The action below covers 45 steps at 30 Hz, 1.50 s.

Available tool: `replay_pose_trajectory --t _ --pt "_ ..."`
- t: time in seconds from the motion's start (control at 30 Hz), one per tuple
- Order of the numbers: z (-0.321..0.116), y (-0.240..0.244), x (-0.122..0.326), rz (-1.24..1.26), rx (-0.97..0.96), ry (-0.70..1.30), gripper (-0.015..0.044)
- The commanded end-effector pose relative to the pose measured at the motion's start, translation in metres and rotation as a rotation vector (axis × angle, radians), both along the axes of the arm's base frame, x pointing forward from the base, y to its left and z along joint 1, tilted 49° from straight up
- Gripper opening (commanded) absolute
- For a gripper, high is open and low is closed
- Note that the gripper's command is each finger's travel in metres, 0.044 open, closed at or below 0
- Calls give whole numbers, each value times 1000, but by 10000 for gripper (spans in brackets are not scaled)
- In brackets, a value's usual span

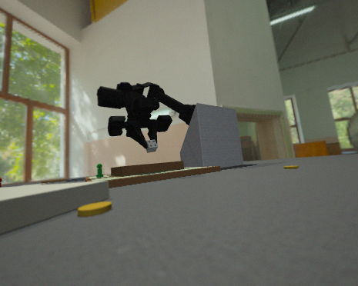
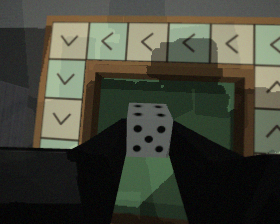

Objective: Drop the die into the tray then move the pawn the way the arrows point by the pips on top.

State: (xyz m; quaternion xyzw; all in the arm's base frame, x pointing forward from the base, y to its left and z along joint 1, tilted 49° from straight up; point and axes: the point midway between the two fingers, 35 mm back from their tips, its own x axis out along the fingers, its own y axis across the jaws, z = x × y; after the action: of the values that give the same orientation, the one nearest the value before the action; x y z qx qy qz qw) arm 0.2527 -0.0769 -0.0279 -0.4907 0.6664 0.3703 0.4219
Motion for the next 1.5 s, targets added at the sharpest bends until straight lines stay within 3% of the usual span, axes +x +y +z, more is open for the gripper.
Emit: replay_pose_trajectory --t 0.0,0.3,0.53,1.27,1.47 --pt "0 1 -1 7 119 -38 0" --pt "0 0 -1 48 346 -173 0" --pt "46 6 13 49 350 -178 0" --pt "44 5 10 51 346 -175 0" --pt "44 5 10 51 346 -175 157"
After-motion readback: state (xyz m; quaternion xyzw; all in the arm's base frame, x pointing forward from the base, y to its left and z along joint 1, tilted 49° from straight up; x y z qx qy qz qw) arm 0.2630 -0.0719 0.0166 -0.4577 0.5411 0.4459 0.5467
